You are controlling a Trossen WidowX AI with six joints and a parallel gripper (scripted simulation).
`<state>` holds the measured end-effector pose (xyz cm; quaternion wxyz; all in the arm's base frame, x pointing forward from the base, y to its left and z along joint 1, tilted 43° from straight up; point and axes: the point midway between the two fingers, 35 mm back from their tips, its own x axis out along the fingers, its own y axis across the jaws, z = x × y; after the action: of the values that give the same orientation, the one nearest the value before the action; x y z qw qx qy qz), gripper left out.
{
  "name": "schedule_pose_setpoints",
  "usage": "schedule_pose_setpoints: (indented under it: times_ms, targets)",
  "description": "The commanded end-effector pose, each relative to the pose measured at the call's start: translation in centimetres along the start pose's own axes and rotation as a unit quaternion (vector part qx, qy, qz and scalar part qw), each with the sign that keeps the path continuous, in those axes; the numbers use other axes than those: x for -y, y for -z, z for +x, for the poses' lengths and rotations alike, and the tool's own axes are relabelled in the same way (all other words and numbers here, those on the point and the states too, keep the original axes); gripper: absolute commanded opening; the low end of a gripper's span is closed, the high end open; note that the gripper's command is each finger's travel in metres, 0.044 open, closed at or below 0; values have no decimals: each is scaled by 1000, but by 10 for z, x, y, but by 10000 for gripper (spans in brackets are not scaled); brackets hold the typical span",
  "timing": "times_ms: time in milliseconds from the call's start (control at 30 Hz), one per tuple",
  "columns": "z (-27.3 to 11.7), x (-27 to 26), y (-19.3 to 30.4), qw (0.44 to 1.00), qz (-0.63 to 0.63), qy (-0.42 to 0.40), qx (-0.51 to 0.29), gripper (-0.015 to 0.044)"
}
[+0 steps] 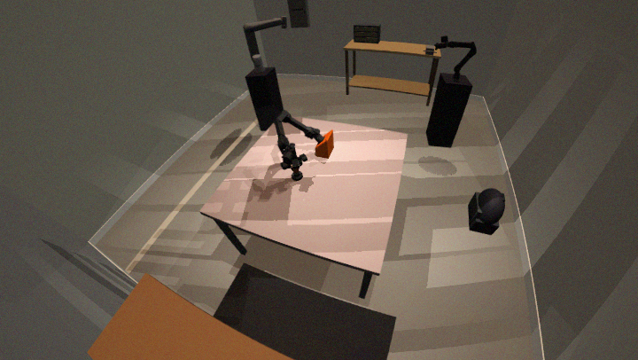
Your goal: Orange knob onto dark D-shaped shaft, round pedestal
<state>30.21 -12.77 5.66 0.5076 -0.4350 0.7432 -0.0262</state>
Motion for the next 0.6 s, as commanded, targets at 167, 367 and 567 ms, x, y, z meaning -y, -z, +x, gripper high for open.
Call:
schedule_pose_setpoints:
  times_ms: [167, 367, 567]
  targets:
    - [-5, 2, -1, 1000, -13, 2, 0, 0]
    - [-4, 2, -1, 994, -105, 2, 0, 0]
    - [-2, 0, -1, 994, -105, 2, 0, 0]
